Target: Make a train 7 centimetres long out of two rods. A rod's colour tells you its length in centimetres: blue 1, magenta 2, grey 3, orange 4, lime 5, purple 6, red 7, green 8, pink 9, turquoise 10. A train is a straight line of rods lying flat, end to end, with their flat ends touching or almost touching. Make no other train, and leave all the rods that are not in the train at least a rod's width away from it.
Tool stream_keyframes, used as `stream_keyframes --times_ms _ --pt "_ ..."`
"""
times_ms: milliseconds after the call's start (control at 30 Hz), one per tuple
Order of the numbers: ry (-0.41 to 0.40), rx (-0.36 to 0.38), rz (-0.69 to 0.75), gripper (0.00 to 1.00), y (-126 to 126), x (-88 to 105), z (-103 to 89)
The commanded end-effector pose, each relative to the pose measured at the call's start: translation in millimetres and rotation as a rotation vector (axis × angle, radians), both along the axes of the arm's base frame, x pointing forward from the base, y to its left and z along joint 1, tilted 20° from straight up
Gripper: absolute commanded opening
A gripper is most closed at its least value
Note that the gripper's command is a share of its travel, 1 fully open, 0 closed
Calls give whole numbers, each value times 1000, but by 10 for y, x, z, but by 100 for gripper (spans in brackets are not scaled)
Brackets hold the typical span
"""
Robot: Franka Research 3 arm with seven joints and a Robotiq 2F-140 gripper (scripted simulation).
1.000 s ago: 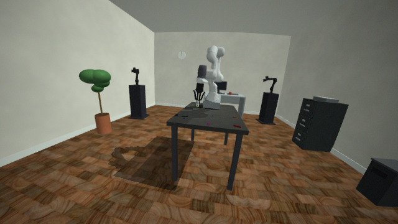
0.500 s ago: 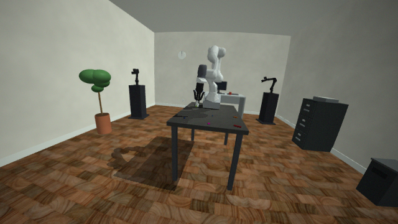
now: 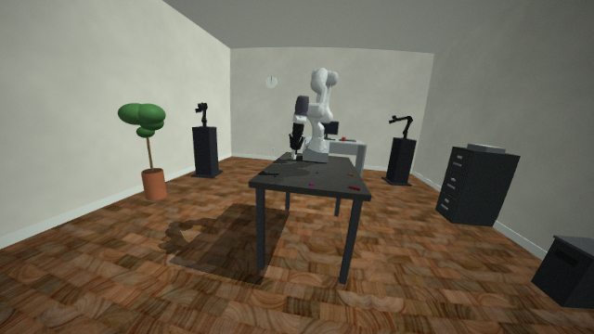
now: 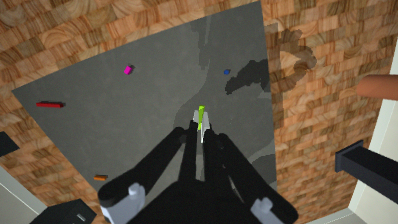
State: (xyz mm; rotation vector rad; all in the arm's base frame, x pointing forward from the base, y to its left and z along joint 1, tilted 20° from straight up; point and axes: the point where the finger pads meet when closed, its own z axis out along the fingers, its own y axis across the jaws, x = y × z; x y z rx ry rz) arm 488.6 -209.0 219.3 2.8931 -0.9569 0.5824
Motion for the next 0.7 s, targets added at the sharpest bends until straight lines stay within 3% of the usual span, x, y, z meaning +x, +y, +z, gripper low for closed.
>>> stream_keyframes --times_ms 0,667 --pt "-11 45 -161 12 5 20 2" --pt "-59 135 -437 12 -3 163 78"
